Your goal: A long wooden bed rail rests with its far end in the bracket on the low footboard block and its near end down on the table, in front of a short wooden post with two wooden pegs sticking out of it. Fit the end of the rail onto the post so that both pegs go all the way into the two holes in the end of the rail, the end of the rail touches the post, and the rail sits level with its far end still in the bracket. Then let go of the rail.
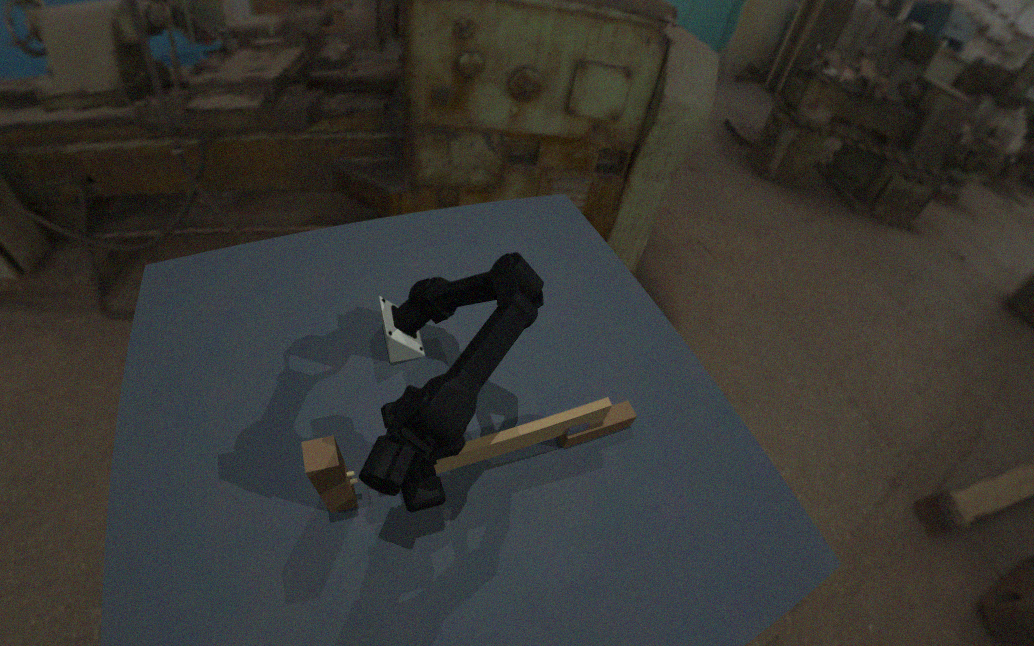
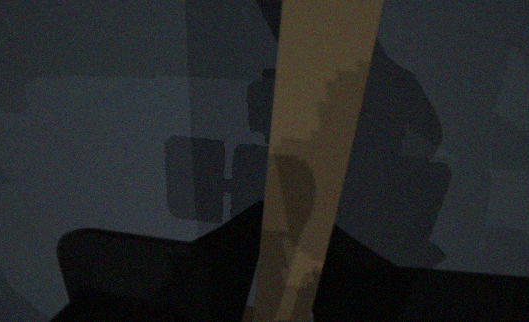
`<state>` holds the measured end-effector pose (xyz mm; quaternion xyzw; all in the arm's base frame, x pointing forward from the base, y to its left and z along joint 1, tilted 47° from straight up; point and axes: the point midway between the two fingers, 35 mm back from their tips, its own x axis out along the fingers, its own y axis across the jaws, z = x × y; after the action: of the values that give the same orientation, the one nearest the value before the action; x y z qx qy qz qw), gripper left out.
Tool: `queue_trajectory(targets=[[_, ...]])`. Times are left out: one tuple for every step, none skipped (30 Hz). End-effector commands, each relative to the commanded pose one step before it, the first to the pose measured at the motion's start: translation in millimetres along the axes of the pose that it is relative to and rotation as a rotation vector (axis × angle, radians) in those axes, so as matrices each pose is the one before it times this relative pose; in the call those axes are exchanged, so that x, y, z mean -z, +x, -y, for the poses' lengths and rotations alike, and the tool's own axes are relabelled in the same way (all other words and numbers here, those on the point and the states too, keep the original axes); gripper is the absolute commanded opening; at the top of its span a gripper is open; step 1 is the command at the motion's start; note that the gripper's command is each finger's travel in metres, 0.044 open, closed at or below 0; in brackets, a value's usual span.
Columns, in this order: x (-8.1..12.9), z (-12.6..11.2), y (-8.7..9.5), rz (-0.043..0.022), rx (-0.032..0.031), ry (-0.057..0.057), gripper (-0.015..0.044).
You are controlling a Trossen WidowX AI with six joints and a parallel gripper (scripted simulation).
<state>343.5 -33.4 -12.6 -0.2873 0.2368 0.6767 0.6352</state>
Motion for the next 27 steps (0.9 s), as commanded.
queue_trajectory(targets=[[0.93, 1.36, -5.41, 0.00109, 0.00904, 0.0011, 0.0], [0.0, 0.02, -0.5, -0.00002, -0.00001, 0.0, 0.0], [0.0, 0.02, -0.5, -0.00002, -0.00001, 0.0, 0.0], [0.0, 0.01, -0.5, -0.00002, -0.00001, 0.0, 0.0], [0.0, 0.01, -0.5, -0.00002, -0.00001, 0.0, 0.0], [0.0, 0.01, -0.5, -0.00002, -0.00001, 0.0, 0.0], [0.0, 0.01, -0.5, -0.00002, -0.00001, 0.0, 0.0], [0.0, 0.0, -0.5, -0.00002, -0.00001, 0.0, 0.0], [0.0, 0.0, -0.5, -0.00002, -0.00001, 0.0, 0.0], [0.0, 0.0, -0.5, -0.00002, -0.00001, 0.0, 0.0], [0.0, 0.0, -0.5, -0.00002, -0.00001, 0.0, 0.0], [0.0, 0.0, -0.5, -0.00002, -0.00001, 0.0, 0.0], [0.0, 0.0, -0.5, -0.00002, -0.00001, 0.0, 0.0], [0.0, 0.0, -0.5, -0.00002, -0.00001, 0.0, 0.0], [0.0, 0.0, -0.5, -0.00002, -0.00001, 0.0, 0.0], [0.0, 0.0, -0.5, -0.00002, -0.00001, 0.0, 0.0], [0.0, -0.01, -0.5, -0.00002, -0.00001, 0.0, 0.0], [0.0, -0.01, -0.5, -0.00002, -0.00001, 0.0, 0.0], [0.0, -0.01, -0.5, -0.00002, -0.00001, 0.0, 0.0], [0.0, -0.01, -0.5, -0.00002, -0.00001, 0.0, 0.0], [0.0, -0.01, -0.5, -0.00002, -0.00001, 0.0, 0.0], [0.0, -0.01, -0.5, -0.00002, -0.00001, 0.0, 0.0], [0.0, -0.01, -0.5, -0.00002, -0.00001, 0.0, 0.0], [0.0, -0.01, -0.5, -0.00002, -0.00001, 0.0, 0.0], [0.0, -0.01, -0.5, -0.00002, -0.00001, 0.0, 0.0], [0.0, -0.01, -0.5, -0.00002, -0.00001, 0.0, 0.0], [0.0, -0.01, -0.5, -0.00002, -0.00001, 0.0, 0.0]])
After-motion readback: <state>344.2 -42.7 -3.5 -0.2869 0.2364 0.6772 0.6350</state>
